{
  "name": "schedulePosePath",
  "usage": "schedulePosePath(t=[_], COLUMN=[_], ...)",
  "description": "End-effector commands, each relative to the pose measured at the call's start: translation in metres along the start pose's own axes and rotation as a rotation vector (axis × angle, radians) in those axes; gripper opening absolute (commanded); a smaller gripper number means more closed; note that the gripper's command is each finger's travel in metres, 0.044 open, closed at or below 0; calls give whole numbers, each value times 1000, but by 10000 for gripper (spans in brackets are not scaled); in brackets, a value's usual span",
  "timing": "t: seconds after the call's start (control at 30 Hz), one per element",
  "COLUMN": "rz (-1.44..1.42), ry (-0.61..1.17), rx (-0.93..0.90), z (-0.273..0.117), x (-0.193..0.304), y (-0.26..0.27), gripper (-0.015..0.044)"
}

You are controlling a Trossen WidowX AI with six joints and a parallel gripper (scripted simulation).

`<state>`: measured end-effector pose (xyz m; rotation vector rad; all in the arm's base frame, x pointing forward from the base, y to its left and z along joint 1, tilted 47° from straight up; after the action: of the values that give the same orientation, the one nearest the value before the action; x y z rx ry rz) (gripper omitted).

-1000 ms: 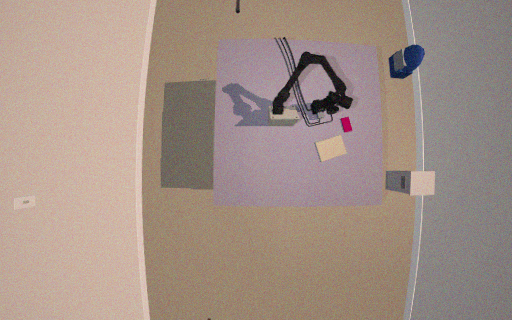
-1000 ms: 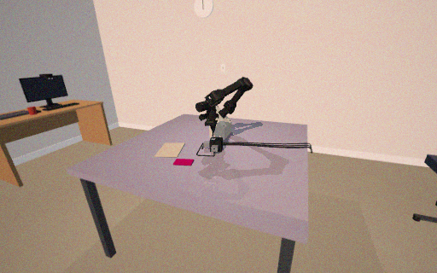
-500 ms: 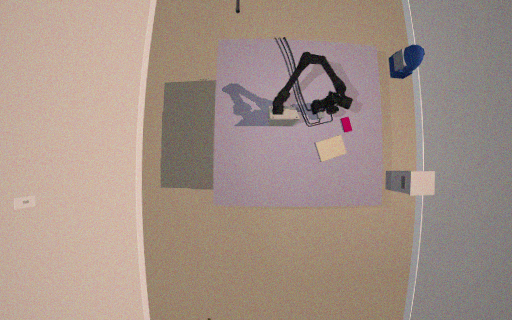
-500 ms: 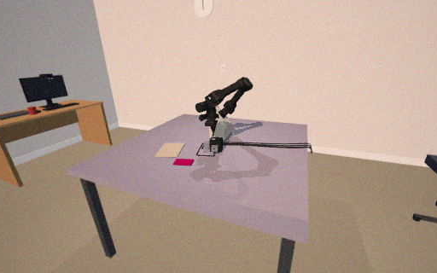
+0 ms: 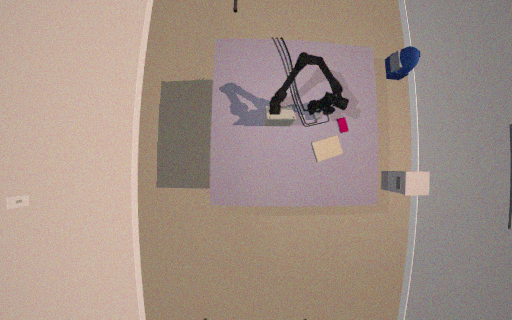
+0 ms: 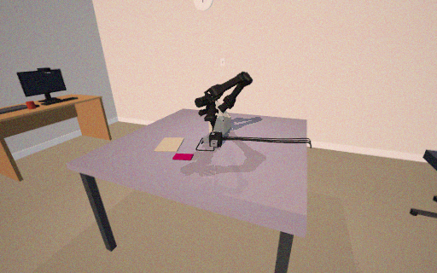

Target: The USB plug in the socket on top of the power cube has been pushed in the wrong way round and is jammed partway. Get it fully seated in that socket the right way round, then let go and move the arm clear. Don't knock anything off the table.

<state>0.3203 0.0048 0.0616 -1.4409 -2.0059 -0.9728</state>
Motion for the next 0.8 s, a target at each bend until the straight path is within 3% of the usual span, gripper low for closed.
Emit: schedulePosePath(t=[0.0, 0.77], rz=[4, 4], ry=[6, 7], rx=[-4, -4], z=[1, 4], x=[0, 0], y=[0, 0], gripper=[0, 0])
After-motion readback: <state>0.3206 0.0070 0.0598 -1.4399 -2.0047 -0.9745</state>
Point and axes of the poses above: the point midway between the two fingers, 35 mm back from their tips, its own z axis out along the fingers, its own y axis across the jaws, x = y × z, the point moved 3 cm from there along -z, back along the fingers, and after that the axes turned 7 degrees about -z, right-handed, at the moved point
